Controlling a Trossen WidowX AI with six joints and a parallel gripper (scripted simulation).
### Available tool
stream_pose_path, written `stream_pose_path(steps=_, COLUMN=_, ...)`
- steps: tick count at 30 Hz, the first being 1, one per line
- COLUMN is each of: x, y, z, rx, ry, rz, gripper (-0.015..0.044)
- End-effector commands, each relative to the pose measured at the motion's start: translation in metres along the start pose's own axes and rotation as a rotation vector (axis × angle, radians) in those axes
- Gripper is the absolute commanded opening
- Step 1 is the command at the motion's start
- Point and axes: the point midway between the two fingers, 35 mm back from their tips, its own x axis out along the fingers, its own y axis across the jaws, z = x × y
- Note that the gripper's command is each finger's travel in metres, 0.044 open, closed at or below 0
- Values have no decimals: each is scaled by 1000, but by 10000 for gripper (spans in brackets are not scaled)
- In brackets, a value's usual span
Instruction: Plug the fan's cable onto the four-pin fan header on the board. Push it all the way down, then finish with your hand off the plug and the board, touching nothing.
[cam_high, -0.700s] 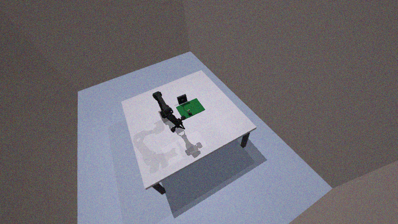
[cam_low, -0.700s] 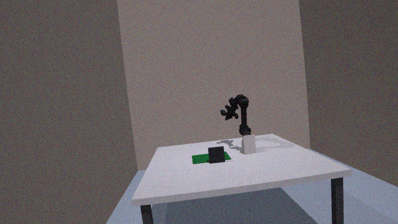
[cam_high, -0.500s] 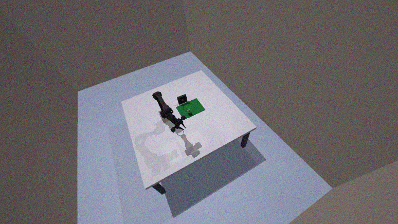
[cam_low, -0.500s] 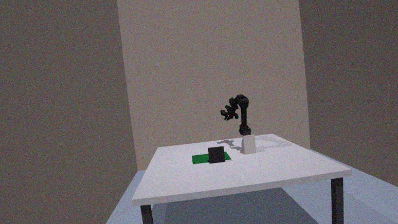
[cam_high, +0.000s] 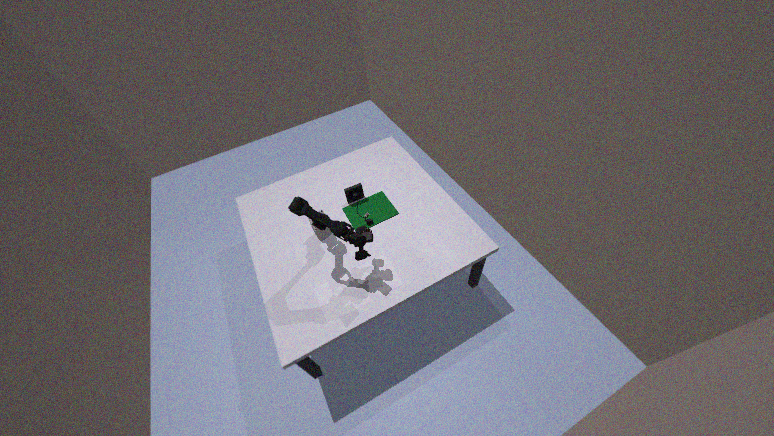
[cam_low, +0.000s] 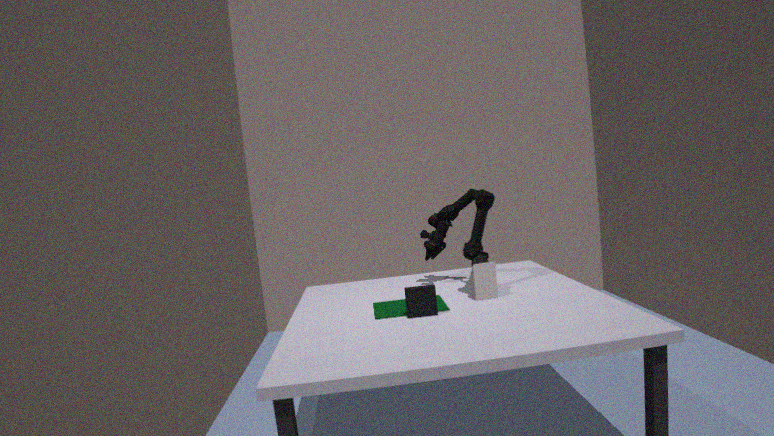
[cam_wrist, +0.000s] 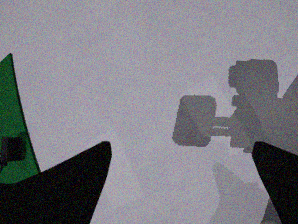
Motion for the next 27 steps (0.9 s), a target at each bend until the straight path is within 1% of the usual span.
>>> stream_pose_path(steps=1, x=35, y=50, z=-7, rx=-427, ry=116, rz=150, gripper=440)
stream_pose_path(steps=4, x=49, y=85, z=-12, rx=-737, ry=164, rz=243, gripper=440)
stream_pose_path(steps=8, x=59, y=132, z=-18, rx=-1183, ry=197, rz=354, gripper=440)
stream_pose_path(steps=15, x=55, y=205, z=-30, rx=-2012, ry=193, rz=477, gripper=440)
stream_pose_path(steps=19, x=44, y=241, z=-35, rx=-2501, ry=174, rz=482, gripper=440)
stream_pose_path(steps=23, x=28, y=274, z=-39, rx=-2991, ry=165, rz=420, gripper=440)
stream_pose_path(steps=25, x=23, y=282, z=-40, rx=-3122, ry=167, rz=388, gripper=440)
stream_pose_path(steps=27, x=23, y=283, z=-40, rx=-3139, ry=168, rz=383, gripper=440)
